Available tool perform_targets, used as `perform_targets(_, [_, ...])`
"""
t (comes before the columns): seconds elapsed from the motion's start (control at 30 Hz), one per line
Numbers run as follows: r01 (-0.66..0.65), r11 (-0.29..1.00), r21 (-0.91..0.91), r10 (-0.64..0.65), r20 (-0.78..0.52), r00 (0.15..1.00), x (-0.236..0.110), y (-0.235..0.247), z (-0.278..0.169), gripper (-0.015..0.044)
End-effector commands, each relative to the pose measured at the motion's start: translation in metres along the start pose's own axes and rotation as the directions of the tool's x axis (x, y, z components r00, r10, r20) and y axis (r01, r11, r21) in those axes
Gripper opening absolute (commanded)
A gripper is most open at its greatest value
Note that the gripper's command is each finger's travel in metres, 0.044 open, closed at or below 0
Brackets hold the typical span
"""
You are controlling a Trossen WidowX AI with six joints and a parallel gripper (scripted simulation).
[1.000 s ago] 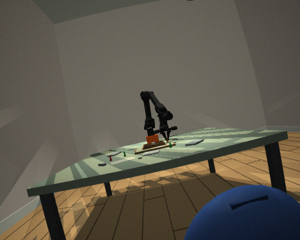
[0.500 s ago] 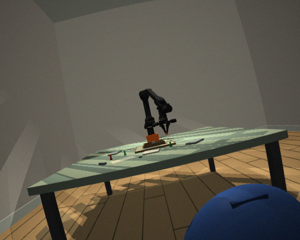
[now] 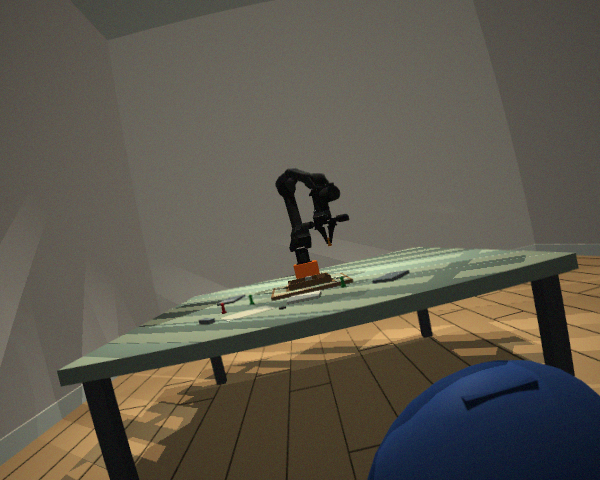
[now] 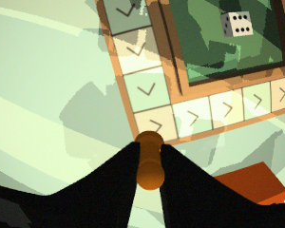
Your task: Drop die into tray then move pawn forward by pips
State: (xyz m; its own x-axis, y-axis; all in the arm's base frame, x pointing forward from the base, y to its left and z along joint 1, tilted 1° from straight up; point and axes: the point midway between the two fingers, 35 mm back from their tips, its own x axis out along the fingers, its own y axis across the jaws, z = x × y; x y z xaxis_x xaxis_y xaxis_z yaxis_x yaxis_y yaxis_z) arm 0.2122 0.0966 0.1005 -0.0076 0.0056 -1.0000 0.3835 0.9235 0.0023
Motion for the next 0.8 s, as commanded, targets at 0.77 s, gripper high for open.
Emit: perform_targets(0.77, [-0.002,1.000,0.008,0.002,0.015,1.000,0.026,-0.087,0.050,0.0000])
